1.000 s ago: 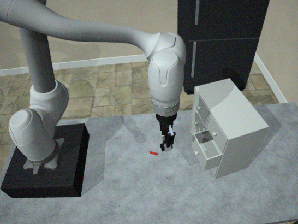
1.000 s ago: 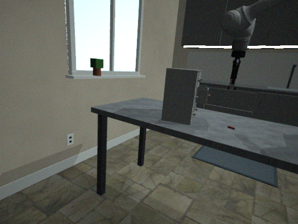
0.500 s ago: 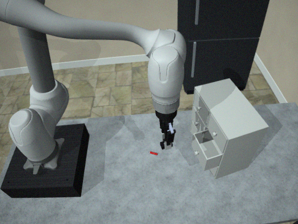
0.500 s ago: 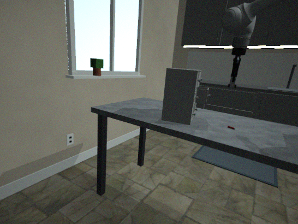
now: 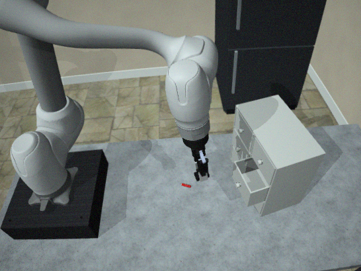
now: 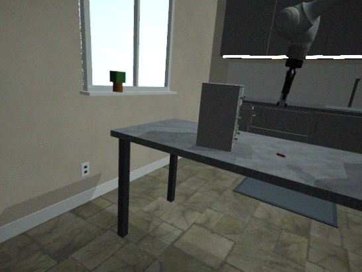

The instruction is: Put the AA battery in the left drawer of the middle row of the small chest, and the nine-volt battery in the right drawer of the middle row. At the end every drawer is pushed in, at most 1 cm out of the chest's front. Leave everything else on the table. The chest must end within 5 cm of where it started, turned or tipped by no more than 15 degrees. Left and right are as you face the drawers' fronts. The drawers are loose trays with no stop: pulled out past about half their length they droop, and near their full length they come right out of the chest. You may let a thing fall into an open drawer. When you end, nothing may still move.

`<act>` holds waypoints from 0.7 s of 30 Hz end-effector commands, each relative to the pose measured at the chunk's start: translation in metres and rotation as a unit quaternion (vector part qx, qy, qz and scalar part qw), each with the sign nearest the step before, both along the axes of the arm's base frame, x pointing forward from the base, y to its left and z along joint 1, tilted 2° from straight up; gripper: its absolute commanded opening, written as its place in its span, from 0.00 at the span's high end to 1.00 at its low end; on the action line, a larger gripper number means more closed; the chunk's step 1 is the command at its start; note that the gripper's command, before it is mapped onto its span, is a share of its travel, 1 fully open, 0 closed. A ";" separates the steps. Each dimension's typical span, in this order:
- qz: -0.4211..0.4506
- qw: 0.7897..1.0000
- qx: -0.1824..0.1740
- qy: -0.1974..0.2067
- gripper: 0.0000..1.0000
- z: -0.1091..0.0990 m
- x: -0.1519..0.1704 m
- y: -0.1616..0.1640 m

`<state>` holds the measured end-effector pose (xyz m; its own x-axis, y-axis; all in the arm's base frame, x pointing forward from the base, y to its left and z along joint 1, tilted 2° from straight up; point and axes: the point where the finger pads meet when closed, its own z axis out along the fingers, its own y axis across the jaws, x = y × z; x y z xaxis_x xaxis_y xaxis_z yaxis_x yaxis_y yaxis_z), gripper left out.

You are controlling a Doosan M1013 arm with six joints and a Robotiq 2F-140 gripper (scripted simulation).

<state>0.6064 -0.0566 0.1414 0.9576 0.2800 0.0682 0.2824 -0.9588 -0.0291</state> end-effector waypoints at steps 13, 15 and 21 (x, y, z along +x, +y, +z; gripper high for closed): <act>-0.005 0.984 0.051 -0.171 0.86 -0.005 -0.007 -0.002; -0.005 0.982 0.055 -0.182 0.86 -0.005 -0.007 -0.002; -0.007 0.971 0.069 -0.230 0.86 -0.006 -0.009 -0.002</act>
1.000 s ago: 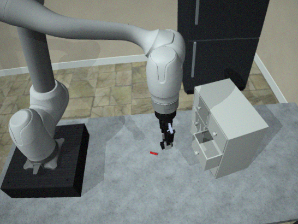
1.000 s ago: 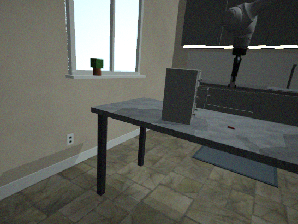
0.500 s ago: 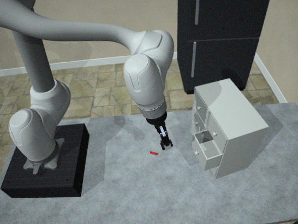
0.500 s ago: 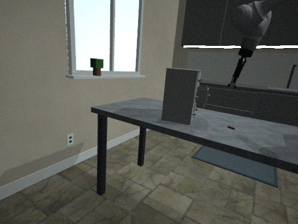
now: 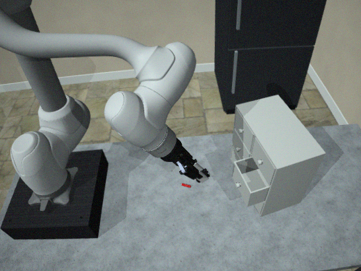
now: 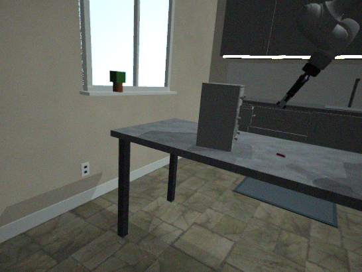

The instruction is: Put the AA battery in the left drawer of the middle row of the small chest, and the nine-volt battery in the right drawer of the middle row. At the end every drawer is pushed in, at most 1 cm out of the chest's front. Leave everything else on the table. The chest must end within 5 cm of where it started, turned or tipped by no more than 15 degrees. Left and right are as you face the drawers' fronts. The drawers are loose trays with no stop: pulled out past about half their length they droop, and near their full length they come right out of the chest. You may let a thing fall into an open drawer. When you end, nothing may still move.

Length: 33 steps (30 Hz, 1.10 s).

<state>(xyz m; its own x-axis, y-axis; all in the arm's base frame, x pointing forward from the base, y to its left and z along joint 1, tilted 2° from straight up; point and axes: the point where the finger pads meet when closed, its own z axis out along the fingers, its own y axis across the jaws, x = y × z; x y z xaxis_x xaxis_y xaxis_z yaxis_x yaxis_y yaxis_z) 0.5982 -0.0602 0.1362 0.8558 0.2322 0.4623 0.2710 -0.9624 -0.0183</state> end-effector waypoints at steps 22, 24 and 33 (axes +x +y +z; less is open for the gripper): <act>0.002 0.979 0.063 -0.194 0.86 -0.006 -0.007 0.000; 0.001 0.975 0.067 -0.210 0.86 -0.006 -0.008 0.000; 0.000 0.960 0.083 -0.266 0.86 -0.007 -0.010 -0.001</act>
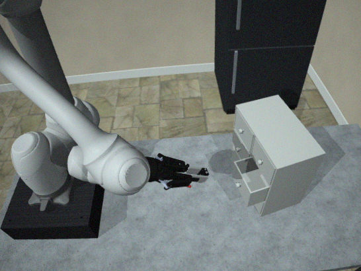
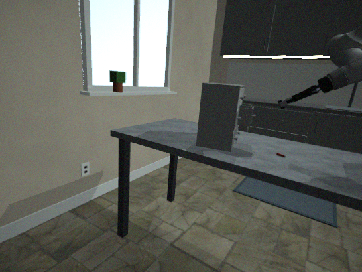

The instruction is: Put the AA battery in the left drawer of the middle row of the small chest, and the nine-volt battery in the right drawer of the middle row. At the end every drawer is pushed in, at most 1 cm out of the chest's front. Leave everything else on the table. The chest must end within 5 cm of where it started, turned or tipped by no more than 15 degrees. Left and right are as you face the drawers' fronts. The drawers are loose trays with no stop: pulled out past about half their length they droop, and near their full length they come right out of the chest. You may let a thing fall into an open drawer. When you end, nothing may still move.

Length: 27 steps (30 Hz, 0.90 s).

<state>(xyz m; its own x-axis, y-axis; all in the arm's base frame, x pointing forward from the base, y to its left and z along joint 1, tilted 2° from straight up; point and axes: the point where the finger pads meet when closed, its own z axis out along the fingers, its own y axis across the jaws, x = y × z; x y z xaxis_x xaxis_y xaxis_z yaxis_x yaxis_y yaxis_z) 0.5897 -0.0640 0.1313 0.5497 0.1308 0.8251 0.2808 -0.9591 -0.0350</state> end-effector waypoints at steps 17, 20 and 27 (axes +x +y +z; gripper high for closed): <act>-0.002 0.994 0.029 -0.107 0.86 -0.004 -0.004 0.002; -0.002 0.994 0.030 -0.109 0.86 -0.004 -0.004 0.002; -0.003 0.994 0.030 -0.109 0.86 -0.004 -0.004 0.002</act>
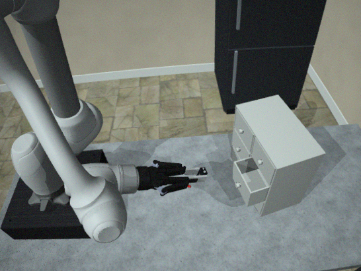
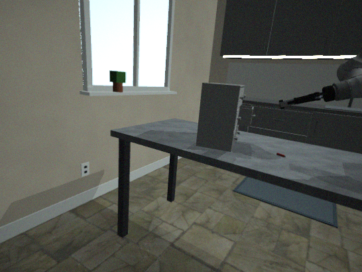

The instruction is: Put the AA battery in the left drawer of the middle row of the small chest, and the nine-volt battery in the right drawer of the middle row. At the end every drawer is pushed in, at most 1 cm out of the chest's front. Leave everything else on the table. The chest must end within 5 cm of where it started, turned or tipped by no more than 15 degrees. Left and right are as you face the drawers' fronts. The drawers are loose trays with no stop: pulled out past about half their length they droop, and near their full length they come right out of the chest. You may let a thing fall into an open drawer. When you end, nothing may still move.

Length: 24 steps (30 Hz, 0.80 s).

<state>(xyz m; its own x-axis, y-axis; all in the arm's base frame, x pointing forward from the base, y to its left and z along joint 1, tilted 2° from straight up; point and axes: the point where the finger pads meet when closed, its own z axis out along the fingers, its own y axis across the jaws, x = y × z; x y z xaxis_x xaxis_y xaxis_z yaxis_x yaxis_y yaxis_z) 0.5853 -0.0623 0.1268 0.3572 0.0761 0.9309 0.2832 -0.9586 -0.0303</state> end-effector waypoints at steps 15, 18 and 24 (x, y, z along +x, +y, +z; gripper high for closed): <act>0.000 1.000 0.000 0.000 0.86 0.000 0.009 0.003; 0.000 1.000 0.000 0.000 0.86 0.000 0.013 0.004; 0.000 1.000 0.000 0.000 0.86 0.000 0.021 0.006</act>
